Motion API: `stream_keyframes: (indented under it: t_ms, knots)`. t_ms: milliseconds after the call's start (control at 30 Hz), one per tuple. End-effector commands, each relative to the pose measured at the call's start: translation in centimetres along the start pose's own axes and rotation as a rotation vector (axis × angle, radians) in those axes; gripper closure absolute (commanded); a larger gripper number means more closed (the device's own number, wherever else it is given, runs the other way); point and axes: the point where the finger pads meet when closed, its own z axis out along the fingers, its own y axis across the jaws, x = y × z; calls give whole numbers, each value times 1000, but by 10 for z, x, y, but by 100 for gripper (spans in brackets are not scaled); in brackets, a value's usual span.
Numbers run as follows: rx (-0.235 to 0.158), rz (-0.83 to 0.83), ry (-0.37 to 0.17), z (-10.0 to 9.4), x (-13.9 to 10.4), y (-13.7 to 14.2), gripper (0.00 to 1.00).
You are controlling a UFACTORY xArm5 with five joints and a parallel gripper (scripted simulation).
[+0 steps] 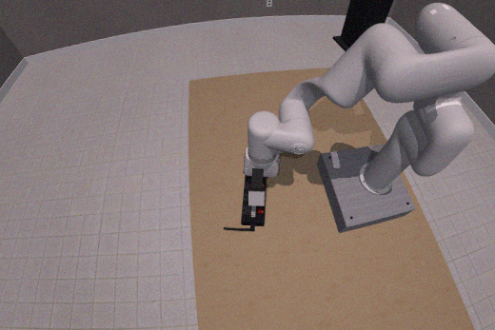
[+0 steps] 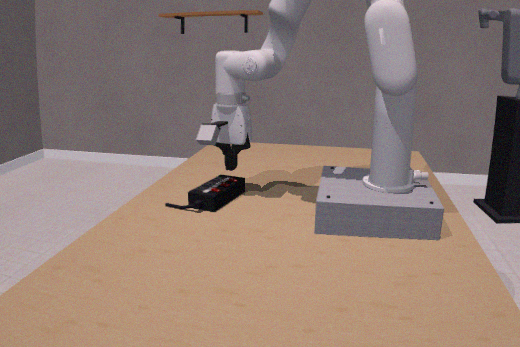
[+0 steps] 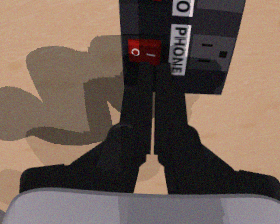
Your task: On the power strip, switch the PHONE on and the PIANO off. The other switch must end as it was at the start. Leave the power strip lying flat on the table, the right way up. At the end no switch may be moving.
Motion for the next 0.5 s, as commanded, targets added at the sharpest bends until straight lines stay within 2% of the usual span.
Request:
stream_keyframes:
  t_ms: [0, 467]
  knots:
    - [-3, 0, 0, 4, 0, 1, 100]
    - [-3, 0, 0, 16, 0, 2, 100]
